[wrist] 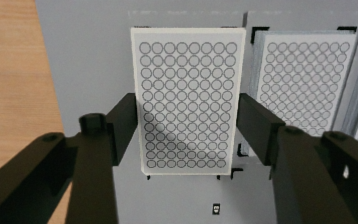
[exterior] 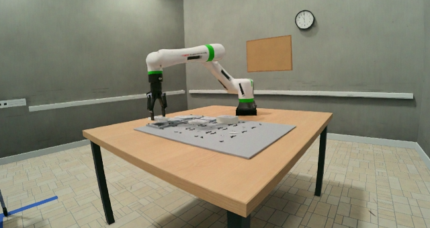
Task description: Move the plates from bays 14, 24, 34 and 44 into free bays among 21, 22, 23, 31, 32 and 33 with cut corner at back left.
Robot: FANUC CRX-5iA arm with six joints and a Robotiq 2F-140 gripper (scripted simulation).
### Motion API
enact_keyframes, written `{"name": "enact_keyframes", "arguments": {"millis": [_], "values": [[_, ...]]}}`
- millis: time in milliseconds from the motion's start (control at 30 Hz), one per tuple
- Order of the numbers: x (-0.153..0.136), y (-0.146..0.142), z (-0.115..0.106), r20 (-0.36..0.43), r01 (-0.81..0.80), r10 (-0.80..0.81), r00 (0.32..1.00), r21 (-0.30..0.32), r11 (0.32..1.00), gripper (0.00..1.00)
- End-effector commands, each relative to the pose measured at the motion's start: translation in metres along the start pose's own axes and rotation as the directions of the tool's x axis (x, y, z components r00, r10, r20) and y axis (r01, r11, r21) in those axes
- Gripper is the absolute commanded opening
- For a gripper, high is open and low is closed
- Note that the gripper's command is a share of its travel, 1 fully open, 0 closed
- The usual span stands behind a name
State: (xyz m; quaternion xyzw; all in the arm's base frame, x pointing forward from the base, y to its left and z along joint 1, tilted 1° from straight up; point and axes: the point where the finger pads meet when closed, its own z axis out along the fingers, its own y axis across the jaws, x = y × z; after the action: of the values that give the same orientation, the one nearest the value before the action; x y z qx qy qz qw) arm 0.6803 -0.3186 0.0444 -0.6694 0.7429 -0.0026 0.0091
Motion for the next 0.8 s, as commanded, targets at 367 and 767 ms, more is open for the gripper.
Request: {"name": "enact_keyframes", "arguments": {"millis": [367,767], "values": [[0.000,-0.001,-0.019,-0.001,0.000,0.000,1.000,0.003,1.000,0.10],[-0.005,0.001,-0.027,-0.001,0.000,0.000,1.000,0.003,1.000,0.10]]}}
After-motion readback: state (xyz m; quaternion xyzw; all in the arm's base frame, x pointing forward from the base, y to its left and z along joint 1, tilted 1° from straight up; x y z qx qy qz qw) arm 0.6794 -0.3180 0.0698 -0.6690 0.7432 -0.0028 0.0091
